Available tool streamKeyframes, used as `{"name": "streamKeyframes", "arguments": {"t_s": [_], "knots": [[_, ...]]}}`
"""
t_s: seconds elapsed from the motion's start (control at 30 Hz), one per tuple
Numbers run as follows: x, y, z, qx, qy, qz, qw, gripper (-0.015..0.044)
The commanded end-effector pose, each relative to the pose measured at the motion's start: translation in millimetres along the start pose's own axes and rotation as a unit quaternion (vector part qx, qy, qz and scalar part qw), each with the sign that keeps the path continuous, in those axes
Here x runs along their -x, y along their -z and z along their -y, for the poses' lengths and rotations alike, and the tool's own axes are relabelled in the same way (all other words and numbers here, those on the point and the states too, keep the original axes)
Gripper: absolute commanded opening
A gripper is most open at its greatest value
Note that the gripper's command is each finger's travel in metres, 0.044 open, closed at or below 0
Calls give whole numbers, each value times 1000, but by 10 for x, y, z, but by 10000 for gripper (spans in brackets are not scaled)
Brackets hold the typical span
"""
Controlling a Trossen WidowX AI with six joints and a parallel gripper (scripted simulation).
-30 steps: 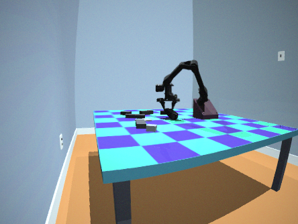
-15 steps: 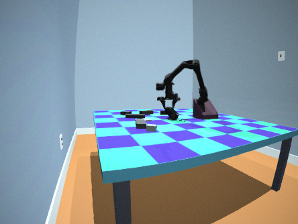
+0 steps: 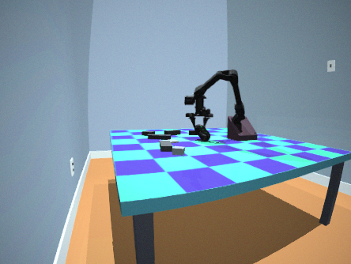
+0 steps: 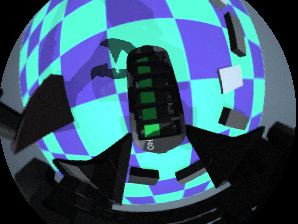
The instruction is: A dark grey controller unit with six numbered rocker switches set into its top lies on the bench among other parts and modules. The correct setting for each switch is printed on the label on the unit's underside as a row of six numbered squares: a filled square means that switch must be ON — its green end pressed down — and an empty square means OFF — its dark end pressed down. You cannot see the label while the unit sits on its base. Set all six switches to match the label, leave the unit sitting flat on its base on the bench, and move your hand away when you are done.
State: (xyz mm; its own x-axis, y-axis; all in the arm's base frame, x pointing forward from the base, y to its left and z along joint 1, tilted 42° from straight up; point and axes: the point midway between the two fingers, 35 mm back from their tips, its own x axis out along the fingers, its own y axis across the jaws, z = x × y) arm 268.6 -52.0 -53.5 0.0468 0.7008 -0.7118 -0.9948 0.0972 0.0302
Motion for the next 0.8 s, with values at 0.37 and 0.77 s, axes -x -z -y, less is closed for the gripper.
{"name": "streamKeyframes", "arguments": {"t_s": [0.37, 0.77], "knots": [[99, -107, 2, -2, 1, -16, 1000, 336], [157, -189, 3, -2, 1, -27, 1000, 336]]}}
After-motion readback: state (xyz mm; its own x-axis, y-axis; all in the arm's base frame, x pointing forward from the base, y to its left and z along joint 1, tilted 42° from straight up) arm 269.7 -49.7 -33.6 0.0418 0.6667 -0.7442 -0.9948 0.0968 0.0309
